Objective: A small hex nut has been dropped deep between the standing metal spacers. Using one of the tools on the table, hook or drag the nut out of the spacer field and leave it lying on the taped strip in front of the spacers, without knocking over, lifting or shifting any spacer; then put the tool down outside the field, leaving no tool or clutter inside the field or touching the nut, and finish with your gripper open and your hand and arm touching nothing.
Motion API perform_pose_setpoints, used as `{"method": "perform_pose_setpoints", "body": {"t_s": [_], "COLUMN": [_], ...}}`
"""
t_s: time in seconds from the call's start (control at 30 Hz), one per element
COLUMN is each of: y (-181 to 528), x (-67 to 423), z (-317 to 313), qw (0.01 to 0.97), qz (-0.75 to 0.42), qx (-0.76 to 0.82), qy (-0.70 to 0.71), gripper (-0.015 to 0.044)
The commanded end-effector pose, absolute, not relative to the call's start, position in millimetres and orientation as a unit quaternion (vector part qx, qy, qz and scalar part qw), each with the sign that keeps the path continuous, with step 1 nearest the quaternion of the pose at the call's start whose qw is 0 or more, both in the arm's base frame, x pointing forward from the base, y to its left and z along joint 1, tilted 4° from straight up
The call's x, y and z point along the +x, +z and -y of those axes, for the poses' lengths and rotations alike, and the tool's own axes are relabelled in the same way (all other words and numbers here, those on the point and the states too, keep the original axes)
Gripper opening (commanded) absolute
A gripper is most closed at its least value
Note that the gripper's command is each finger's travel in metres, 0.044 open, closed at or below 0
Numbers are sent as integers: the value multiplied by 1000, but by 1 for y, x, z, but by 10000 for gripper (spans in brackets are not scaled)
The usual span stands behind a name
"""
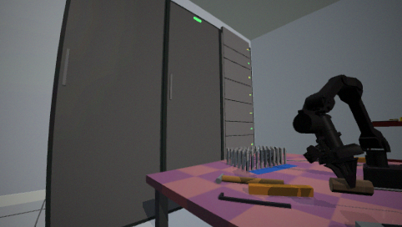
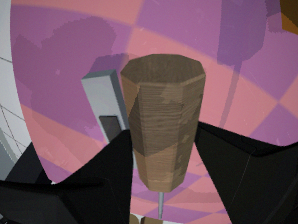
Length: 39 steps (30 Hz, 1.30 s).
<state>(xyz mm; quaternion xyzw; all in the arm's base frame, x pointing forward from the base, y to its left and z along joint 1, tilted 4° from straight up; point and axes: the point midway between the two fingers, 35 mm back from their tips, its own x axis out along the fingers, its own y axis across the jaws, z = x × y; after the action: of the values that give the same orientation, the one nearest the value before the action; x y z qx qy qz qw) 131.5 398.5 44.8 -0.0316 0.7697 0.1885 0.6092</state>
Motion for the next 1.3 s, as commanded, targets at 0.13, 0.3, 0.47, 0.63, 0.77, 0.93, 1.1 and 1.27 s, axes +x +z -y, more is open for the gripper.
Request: {"method": "perform_pose_setpoints", "body": {"t_s": [0.13,0.3,0.47,0.63,0.77,0.93,1.1,1.27], "y": [36,31,26,22,18,13,8,4], "x": [130,130,130,131,131,131,131,130], "z": [-397,-396,-396,-395,-394,-394,-393,-392], "qw": [605,605,605,605,605,605,605,605], "qz": [-773,-773,-773,-773,-773,-773,-773,-773], "qx": [-32,-32,-32,-32,-32,-32,-32,-32], "qy": [189,189,189,189,189,189,189,189], "gripper": [0,0,0,0,0,0,0,0]}}
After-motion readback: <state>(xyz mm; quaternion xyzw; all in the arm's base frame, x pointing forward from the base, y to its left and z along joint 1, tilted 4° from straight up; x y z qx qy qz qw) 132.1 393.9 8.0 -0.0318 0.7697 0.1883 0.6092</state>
